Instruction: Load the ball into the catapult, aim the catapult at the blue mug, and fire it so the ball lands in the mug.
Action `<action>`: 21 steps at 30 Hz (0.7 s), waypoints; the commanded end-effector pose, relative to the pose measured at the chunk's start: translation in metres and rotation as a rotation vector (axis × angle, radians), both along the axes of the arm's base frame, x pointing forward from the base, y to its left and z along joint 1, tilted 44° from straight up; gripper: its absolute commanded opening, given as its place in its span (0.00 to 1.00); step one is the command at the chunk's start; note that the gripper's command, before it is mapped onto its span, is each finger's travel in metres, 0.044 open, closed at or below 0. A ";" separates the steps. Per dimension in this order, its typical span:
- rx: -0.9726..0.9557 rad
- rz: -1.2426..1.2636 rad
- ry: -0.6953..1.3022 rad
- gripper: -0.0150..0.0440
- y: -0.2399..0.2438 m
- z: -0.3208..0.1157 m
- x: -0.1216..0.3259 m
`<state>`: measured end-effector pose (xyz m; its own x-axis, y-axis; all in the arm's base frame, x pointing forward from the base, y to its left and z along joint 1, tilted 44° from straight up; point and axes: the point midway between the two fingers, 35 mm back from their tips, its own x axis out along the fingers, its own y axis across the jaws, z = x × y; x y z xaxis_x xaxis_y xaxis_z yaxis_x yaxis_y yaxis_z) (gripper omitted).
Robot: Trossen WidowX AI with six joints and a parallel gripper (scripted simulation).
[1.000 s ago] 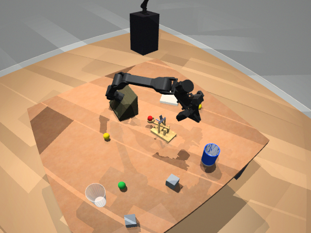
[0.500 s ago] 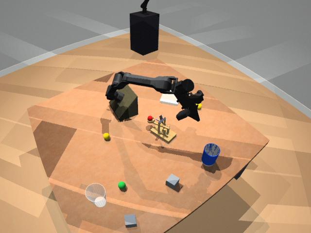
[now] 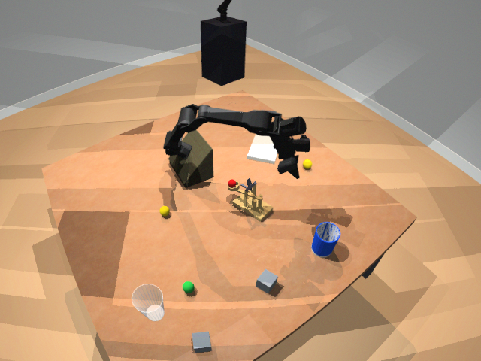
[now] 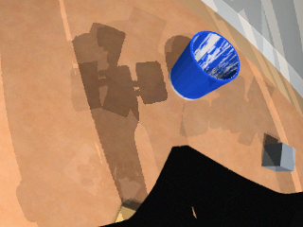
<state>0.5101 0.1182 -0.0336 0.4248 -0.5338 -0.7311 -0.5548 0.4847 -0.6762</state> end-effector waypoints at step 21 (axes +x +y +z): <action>-0.491 0.310 0.620 0.25 -0.005 -0.049 -0.135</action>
<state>0.3963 0.1187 -0.0769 0.2284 -0.7342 -0.6394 -0.9163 0.0598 -0.3959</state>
